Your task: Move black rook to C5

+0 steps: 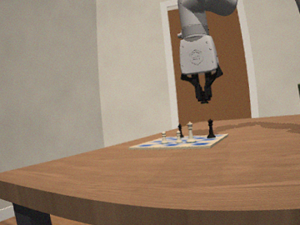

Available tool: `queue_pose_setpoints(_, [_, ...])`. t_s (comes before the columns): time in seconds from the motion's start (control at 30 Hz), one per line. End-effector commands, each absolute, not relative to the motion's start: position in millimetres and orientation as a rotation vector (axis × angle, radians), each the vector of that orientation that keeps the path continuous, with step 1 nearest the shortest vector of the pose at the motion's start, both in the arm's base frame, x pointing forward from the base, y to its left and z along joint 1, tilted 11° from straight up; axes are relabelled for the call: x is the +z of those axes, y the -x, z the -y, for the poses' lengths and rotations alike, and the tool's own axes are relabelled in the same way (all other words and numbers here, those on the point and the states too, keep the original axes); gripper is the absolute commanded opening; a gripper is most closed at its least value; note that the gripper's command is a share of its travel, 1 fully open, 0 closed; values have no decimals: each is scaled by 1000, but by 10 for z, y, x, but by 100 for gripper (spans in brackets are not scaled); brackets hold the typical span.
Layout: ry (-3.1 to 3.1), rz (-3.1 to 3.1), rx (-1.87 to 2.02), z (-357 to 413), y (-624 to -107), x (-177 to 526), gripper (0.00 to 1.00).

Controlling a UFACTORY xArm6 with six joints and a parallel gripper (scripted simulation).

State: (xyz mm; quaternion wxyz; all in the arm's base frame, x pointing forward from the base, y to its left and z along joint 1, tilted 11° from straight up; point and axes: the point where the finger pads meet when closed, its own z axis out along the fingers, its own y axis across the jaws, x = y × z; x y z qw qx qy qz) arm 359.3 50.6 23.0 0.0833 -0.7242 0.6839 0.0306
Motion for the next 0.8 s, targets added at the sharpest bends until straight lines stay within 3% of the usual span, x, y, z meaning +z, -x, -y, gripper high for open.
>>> queue_pose_setpoints(0.0, [2140,-2048,78,-463,-3566,271,0])
queue_pose_setpoints(0.77, [2140,-2048,78,-538,-3605,-194,0])
